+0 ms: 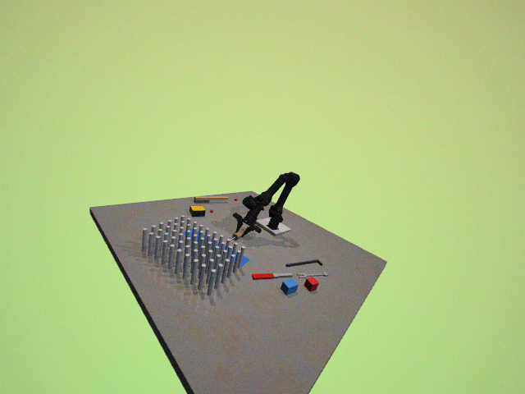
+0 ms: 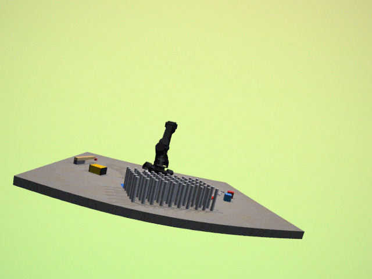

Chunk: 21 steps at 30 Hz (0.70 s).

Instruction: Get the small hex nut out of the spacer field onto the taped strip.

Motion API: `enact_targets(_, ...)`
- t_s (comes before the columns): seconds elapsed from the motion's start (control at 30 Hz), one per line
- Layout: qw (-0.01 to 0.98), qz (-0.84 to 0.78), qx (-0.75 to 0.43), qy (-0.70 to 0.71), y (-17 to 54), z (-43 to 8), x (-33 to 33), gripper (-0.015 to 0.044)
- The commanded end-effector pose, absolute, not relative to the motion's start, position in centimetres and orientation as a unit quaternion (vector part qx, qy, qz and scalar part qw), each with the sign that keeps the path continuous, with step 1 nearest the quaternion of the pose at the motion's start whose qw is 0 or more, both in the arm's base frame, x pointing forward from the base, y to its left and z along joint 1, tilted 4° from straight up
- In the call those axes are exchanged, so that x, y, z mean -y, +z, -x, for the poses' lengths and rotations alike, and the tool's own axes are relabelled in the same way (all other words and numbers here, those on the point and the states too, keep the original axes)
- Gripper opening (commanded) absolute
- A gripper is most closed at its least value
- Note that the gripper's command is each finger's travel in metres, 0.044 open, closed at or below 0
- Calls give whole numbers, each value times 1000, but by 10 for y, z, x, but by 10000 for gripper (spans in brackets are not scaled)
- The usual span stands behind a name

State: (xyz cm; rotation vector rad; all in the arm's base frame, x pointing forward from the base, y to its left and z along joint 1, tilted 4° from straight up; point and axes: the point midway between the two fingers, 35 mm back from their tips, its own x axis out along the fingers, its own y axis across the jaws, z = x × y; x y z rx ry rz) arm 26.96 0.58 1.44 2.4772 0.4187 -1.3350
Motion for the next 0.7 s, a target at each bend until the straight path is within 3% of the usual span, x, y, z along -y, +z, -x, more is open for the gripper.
enact_targets(0.0,148,-861,-148,-464,14,-266,-5,0)
enact_targets(0.67,148,-860,-148,-465,14,-256,-1,0)
